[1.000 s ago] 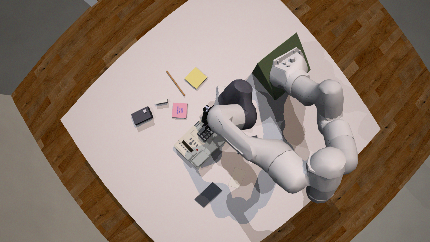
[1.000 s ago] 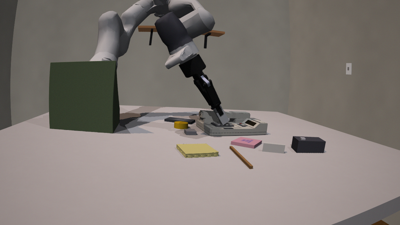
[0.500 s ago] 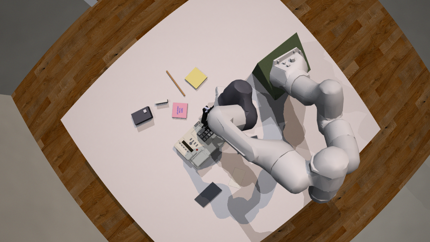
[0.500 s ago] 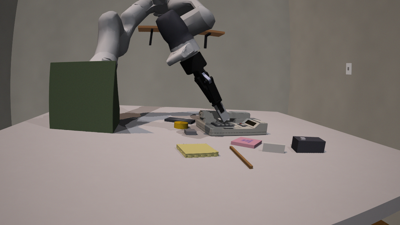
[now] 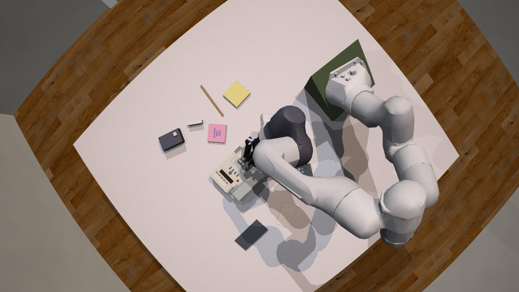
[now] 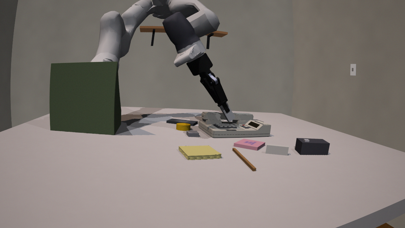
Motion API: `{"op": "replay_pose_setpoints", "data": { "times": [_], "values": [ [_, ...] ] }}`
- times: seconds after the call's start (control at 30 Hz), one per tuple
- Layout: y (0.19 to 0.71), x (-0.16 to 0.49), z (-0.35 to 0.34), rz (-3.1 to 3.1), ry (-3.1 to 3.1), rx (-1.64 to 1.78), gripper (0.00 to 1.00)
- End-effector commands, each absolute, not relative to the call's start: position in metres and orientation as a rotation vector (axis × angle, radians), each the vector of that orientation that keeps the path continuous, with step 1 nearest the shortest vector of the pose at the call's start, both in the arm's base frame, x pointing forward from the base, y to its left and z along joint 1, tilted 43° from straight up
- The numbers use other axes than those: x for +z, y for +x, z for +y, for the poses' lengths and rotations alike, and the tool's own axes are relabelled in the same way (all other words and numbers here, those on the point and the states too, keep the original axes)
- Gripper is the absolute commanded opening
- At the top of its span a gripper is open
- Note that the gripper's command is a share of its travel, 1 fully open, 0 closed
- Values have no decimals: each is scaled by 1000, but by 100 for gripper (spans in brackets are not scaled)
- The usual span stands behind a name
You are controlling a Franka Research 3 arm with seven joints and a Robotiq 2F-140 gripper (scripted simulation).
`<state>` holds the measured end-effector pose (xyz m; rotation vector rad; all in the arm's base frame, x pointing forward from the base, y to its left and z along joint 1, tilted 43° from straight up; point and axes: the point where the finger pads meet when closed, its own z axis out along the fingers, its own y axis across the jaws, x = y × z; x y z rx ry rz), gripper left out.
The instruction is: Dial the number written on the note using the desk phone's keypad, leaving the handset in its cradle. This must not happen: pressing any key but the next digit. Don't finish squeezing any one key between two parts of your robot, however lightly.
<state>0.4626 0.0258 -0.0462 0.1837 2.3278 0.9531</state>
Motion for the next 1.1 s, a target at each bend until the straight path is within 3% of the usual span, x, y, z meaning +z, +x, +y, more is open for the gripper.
{"op": "replay_pose_setpoints", "data": {
  "times": [0.0, 1.07],
  "values": [
    [464, -45, 28, 2341, 224, 957, 0],
    [471, -46, 40, 2341, 224, 957, 0]
  ]
}}
